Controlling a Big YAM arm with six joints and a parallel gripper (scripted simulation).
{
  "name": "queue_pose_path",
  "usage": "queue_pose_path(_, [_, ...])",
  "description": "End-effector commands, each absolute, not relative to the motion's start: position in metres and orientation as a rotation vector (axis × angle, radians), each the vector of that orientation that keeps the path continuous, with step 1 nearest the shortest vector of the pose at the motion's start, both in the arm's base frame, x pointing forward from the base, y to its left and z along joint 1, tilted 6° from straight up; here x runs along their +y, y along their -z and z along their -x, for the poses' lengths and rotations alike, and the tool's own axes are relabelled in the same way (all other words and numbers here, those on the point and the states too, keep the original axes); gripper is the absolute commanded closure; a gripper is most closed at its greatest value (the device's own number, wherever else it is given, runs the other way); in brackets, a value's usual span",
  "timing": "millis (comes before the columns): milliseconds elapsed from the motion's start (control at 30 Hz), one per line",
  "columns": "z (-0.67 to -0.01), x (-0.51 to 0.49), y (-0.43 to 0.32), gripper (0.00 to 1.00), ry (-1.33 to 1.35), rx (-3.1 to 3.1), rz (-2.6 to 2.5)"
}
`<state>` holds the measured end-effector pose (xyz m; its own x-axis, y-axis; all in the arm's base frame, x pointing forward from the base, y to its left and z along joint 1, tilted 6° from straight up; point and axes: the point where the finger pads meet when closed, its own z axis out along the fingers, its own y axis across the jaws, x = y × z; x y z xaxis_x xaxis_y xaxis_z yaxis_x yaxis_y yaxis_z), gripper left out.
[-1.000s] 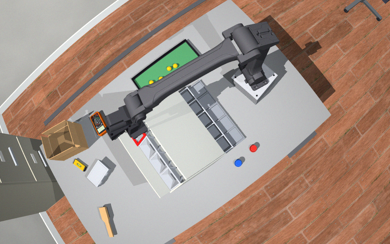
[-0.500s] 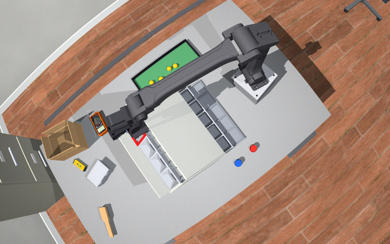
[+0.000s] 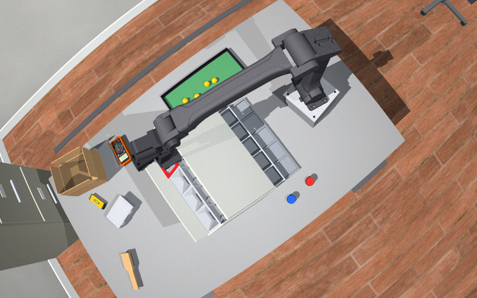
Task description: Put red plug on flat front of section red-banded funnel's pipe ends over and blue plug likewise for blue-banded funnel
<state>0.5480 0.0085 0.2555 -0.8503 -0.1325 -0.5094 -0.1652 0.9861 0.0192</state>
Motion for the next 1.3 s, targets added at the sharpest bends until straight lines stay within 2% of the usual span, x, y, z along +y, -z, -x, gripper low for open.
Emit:
queue_pose_path(0, [-0.5530,0.0110,-0.2687,1.00,-0.084,2.578,0.207])
queue_pose_path(1267, [-0.5558,0.0127,-0.2751,1.00,-0.083,2.588,0.207])
